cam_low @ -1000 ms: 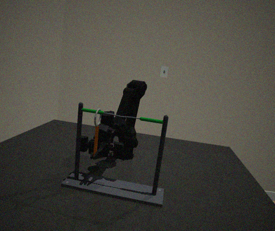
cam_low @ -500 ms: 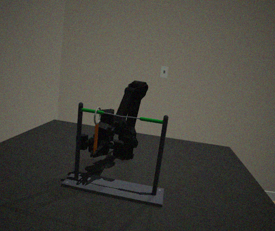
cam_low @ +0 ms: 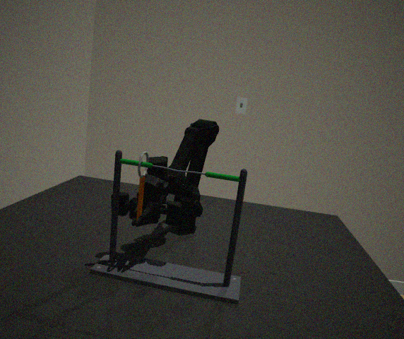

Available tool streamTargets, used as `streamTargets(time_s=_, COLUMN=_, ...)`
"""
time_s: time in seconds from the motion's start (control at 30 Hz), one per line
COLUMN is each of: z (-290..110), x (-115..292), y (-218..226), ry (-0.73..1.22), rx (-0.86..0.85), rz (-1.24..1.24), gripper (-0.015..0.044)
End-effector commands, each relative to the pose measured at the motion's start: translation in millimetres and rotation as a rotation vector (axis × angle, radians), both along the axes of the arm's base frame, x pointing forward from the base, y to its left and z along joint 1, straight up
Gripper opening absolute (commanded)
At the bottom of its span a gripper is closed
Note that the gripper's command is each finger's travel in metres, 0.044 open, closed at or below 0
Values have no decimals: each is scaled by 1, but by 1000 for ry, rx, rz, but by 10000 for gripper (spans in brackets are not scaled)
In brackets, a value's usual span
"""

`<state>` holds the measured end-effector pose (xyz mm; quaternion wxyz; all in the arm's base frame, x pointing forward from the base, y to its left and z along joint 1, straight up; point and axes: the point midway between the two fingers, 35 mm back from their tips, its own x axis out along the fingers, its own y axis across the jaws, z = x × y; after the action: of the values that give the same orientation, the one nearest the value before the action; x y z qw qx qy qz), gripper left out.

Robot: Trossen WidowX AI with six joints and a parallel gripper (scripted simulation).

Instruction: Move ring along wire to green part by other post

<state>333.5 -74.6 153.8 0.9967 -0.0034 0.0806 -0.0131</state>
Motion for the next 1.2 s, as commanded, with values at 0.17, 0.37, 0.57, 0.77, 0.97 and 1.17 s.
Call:
streamTargets(time_s=0.17, z=1, x=0, y=0, ry=-1, rx=-3, rz=4, gripper=-150)
streamTargets(time_s=0.37, z=1, x=0, y=1, ry=-1, rx=-3, rz=4, gripper=-150)
streamTargets(time_s=0.57, z=1, x=0, y=7, ry=1, rx=-2, rz=5, gripper=-150)
streamTargets(time_s=0.77, z=1, x=1, y=13, ry=2, rx=-1, rz=6, gripper=-150)
streamTargets(time_s=0.97, z=1, x=1, y=19, ry=3, rx=0, rz=6, gripper=-150)
streamTargets(time_s=1.17, z=1, x=1, y=25, ry=4, rx=0, rz=6, gripper=-150)
